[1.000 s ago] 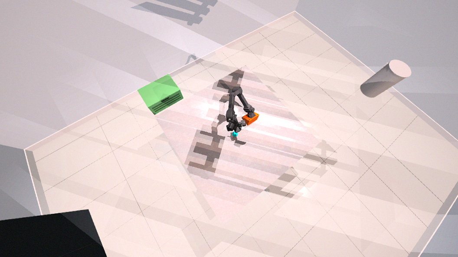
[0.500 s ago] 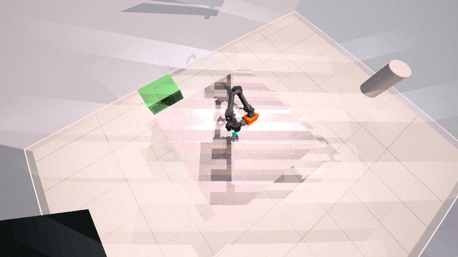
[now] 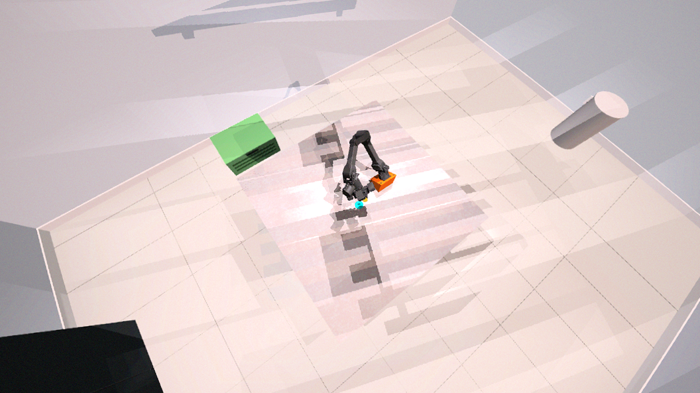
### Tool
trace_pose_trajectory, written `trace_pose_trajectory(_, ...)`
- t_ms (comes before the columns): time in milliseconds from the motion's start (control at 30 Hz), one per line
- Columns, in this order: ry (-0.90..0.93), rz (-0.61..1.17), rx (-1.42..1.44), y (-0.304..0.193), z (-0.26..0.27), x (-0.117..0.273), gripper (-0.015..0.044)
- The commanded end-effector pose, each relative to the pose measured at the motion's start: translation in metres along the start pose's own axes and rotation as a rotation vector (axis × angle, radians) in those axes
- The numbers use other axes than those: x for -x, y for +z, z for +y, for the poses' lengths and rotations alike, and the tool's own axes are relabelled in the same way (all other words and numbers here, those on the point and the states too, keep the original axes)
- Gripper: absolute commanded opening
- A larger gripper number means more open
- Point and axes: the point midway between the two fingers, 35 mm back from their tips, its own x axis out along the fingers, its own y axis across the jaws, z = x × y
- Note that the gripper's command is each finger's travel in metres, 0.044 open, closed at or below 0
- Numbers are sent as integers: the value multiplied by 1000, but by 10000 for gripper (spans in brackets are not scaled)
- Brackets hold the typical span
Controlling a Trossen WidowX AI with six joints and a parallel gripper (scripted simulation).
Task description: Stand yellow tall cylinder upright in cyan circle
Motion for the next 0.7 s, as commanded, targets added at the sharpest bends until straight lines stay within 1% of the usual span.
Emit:
trace_pose_trajectory(0, 12, -26, 6, 0, 1, -1, 105)
trace_pose_trajectory(667, 58, -165, 21, -2, 2, -4, 105)
